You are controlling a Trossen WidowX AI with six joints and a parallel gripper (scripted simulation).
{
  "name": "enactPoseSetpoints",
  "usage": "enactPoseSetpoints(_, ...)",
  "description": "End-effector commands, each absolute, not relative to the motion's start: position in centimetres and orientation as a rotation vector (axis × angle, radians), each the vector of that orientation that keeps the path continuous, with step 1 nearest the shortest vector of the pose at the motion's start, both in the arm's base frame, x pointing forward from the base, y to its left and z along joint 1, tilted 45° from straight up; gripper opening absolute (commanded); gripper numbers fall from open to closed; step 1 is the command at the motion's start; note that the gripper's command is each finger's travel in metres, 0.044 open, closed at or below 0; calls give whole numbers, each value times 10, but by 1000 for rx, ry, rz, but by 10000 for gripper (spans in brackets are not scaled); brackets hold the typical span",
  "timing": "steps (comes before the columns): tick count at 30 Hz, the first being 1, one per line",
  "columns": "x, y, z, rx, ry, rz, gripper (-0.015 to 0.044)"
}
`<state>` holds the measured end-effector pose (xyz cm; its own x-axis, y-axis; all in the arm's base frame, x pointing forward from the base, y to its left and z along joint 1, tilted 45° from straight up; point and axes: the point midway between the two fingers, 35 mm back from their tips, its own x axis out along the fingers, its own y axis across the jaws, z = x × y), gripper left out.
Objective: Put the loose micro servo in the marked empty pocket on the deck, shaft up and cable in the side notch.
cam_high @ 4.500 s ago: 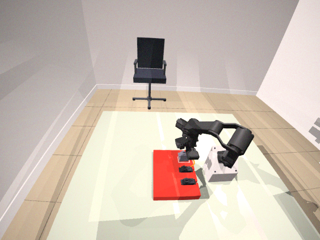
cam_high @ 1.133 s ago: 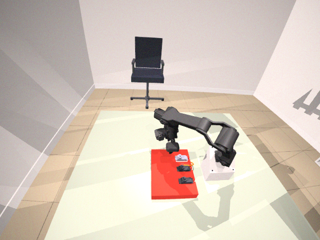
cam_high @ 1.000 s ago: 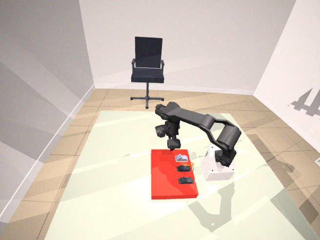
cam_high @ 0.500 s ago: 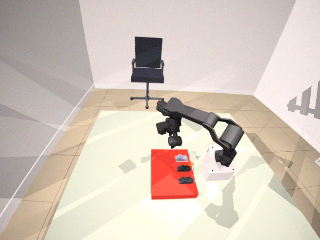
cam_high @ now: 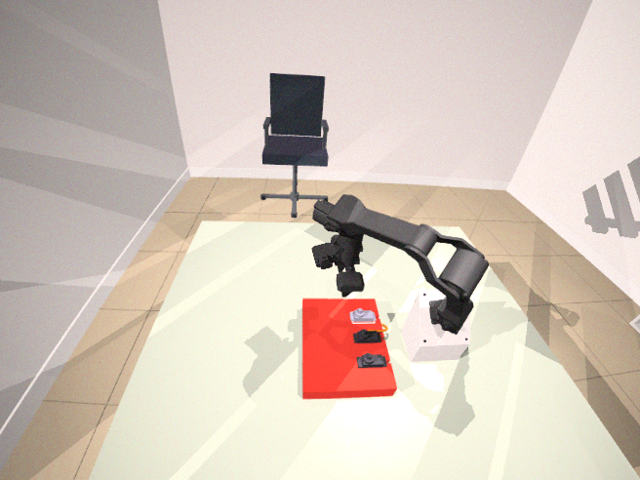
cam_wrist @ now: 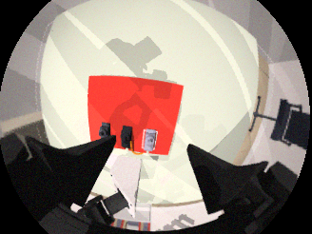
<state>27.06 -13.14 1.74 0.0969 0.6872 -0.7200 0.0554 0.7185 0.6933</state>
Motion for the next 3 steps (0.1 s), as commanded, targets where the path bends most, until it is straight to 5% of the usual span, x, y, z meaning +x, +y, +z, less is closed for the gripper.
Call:
enactPoseSetpoints(1, 270, -132, 18, 655, 1418, 522, 440)
enactPoseSetpoints(3, 270, -132, 18, 655, 1418, 522, 440)
